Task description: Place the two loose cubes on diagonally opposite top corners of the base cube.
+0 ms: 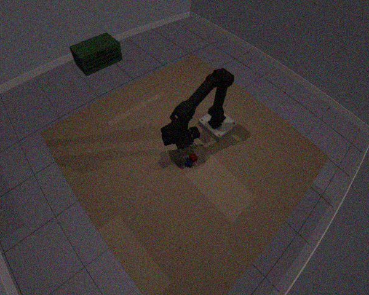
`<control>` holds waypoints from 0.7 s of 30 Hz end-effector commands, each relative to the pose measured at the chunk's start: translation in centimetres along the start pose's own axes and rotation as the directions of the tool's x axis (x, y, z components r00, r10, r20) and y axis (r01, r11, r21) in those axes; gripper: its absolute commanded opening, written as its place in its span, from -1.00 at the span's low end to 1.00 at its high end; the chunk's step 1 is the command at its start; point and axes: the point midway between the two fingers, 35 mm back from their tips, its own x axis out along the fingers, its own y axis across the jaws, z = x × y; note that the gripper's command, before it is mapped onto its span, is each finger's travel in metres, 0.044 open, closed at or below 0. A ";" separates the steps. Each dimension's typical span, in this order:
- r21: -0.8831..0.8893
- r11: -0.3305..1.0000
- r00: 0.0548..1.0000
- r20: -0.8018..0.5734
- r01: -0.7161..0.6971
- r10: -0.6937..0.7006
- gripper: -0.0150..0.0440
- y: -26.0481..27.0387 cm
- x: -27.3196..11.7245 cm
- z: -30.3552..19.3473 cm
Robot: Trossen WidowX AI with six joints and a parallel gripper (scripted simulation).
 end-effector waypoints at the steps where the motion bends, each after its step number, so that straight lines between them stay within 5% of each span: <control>1: -0.004 1.000 1.000 0.002 0.002 -0.002 -0.14 -0.1 -1.1 0.1; 21: 0.001 1.000 1.000 0.002 0.001 -0.001 -0.14 0.5 -6.7 -0.1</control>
